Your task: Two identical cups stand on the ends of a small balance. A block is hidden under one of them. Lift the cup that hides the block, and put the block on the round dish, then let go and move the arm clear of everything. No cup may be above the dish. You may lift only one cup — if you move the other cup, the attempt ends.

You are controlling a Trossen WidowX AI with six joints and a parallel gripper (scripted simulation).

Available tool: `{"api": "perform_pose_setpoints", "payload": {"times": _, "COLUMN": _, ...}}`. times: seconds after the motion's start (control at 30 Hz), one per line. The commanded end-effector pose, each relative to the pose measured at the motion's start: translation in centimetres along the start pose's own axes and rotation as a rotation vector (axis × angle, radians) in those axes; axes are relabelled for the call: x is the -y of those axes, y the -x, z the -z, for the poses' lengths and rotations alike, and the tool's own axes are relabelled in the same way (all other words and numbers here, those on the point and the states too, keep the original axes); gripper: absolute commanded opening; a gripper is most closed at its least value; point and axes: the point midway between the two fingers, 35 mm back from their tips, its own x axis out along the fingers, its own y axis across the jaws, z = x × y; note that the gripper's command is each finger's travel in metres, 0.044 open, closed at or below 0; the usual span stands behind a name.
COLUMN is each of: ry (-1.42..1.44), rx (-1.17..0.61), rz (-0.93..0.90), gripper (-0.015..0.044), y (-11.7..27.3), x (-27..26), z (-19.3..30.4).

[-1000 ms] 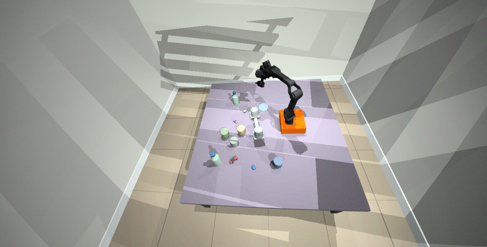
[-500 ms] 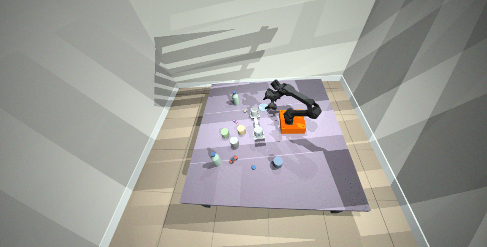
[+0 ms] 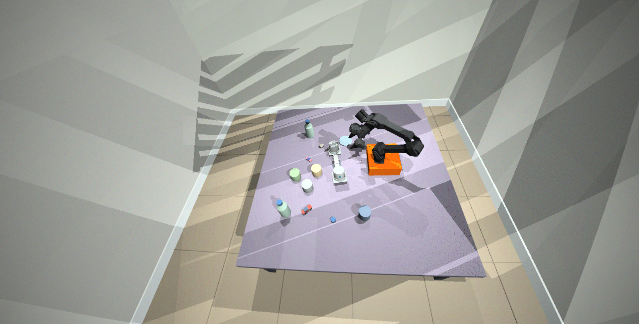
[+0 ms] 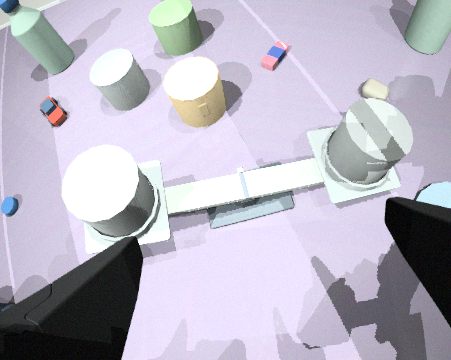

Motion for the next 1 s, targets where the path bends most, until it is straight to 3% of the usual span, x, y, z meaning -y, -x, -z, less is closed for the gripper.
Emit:
{"api": "perform_pose_setpoints", "payload": {"times": 0.0, "ry": -0.112, "rx": -0.042, "rz": 0.014, "gripper": 0.0440, "y": -0.3, "x": 1.0, "z": -0.9}}
{"api": "perform_pose_setpoints", "payload": {"times": 0.97, "ry": -0.980, "rx": -0.398, "rz": 0.285, "gripper": 0.0440, "y": -8.0, "x": 8.7, "z": -4.3}}
